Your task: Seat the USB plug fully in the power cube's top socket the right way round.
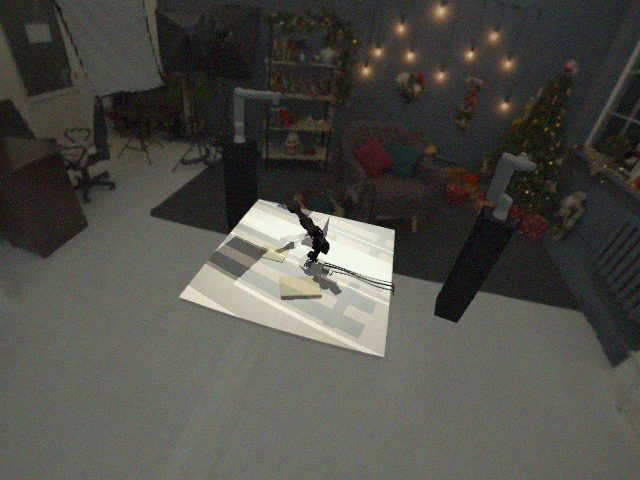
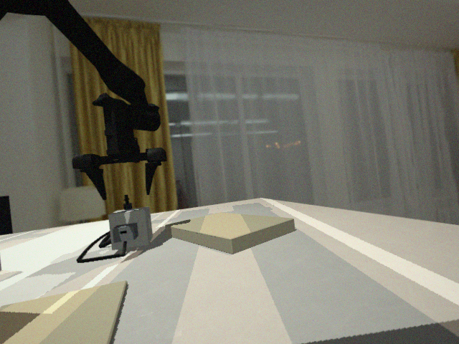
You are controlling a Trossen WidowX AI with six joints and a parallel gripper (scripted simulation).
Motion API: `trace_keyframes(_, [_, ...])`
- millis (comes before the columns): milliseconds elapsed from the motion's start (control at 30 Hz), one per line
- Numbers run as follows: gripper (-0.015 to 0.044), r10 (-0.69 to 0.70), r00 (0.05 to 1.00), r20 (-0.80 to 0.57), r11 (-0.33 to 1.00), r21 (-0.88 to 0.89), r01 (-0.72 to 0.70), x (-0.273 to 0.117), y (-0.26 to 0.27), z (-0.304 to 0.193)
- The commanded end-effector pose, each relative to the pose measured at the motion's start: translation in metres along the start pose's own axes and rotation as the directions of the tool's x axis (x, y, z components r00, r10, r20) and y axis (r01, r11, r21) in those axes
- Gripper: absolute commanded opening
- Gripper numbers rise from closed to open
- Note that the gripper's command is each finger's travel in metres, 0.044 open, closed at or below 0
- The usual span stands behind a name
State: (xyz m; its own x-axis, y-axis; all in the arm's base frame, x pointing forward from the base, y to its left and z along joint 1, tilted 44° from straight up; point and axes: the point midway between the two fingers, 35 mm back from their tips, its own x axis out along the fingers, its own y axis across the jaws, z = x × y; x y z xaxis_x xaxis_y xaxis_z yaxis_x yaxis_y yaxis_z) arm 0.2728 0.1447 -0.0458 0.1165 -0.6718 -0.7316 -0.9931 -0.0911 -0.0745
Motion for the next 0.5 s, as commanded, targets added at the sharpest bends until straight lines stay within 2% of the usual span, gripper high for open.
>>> trace_keyframes(0, [0.0414, 0.000, 1.000, 0.000, 1.000, 0.000, 0.000, 0.0000, 0.0000, 0.0000])
trace_keyframes(467, [0.0046, 0.000, 1.000, 0.000, 1.000, 0.000, 0.000, 0.0000, 0.0000, 0.0000])
